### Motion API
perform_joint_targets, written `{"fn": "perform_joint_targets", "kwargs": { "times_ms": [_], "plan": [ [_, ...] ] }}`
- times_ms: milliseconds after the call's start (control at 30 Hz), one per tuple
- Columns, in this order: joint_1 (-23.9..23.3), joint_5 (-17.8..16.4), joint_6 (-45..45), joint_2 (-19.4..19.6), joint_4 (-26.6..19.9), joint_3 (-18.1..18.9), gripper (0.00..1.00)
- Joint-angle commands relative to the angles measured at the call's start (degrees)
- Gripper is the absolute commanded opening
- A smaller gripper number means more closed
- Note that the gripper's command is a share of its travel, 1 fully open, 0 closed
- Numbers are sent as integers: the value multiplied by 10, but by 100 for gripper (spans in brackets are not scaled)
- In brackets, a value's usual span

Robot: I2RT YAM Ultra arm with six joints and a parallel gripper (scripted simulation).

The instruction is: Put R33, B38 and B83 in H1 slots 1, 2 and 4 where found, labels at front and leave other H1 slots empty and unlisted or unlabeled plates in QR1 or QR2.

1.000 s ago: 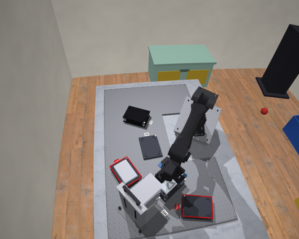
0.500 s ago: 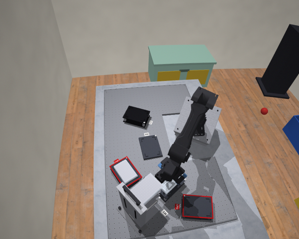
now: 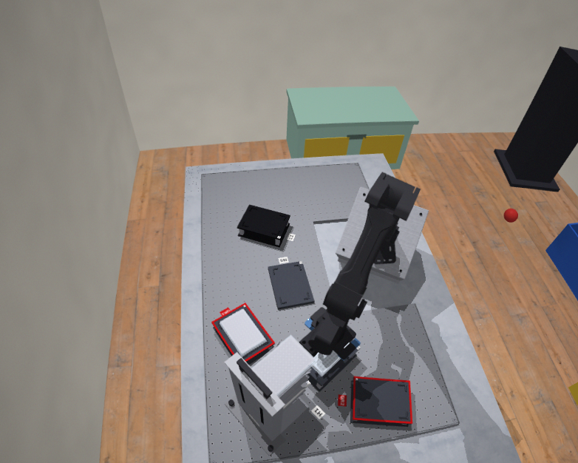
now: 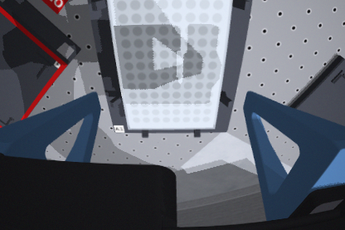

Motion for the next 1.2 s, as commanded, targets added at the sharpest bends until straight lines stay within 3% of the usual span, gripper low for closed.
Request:
{"fn": "perform_joint_targets", "kwargs": {
  "times_ms": [0, 267, 367, 433, 833, 933, 1167],
  "plan": [
    [7, 5, 3, 10, 21, -14, 100],
    [5, 6, 4, 26, 44, -19, 100],
    [6, 6, 4, 13, 47, -22, 100],
    [7, 6, 5, 32, 52, -18, 100],
    [9, 7, 6, 57, 85, -31, 100],
    [7, 7, 6, 47, 88, -30, 100],
    [11, 8, 7, 76, 107, -32, 100]
  ]
}}
